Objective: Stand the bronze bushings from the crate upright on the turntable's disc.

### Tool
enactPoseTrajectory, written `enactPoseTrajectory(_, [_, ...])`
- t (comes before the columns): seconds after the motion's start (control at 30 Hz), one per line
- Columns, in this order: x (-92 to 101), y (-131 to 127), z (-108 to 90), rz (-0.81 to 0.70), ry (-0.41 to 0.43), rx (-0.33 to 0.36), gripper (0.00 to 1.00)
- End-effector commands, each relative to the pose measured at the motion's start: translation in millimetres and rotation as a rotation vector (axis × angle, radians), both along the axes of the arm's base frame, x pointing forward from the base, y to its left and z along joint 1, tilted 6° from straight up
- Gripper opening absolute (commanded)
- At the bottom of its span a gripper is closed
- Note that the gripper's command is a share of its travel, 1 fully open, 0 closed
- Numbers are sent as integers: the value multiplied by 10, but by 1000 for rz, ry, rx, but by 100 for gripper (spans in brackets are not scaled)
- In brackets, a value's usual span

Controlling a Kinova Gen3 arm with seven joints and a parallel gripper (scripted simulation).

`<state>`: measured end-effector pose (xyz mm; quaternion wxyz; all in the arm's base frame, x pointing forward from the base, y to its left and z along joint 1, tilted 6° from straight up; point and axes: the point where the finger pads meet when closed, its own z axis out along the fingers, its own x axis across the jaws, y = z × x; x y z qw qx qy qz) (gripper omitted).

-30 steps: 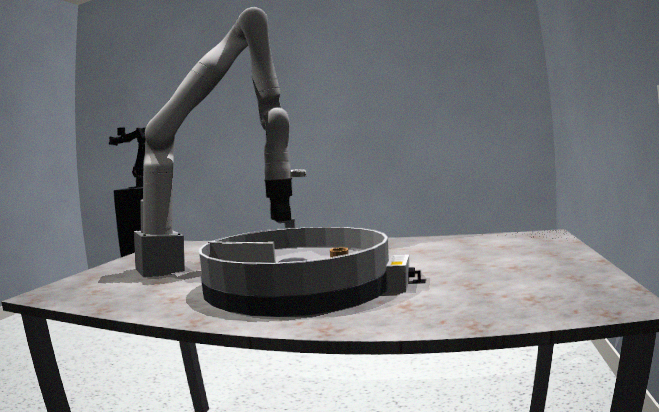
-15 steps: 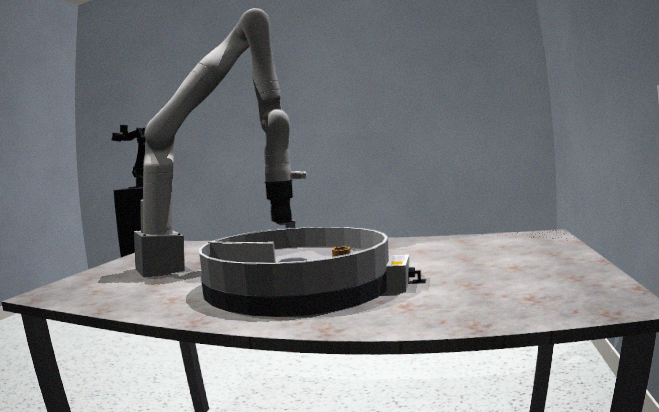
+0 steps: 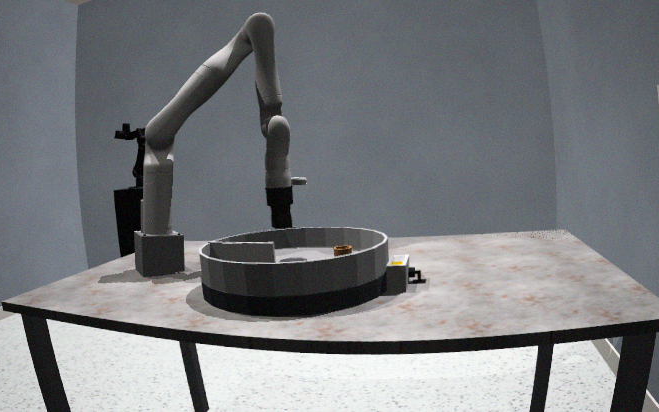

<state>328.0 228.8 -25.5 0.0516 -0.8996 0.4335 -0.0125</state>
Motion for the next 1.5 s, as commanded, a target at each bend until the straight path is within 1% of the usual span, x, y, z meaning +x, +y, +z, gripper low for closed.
enactPoseTrajectory(0.0, [-4, -3, -9, 0, 1, -1, 36])
enactPoseTrajectory(1.13, [-4, -3, -9, 0, 1, -1, 36])
enactPoseTrajectory(1.17, [-4, -3, -9, 0, 1, -1, 0])
enactPoseTrajectory(1.47, [-4, -3, -9, 0, 1, -1, 0])
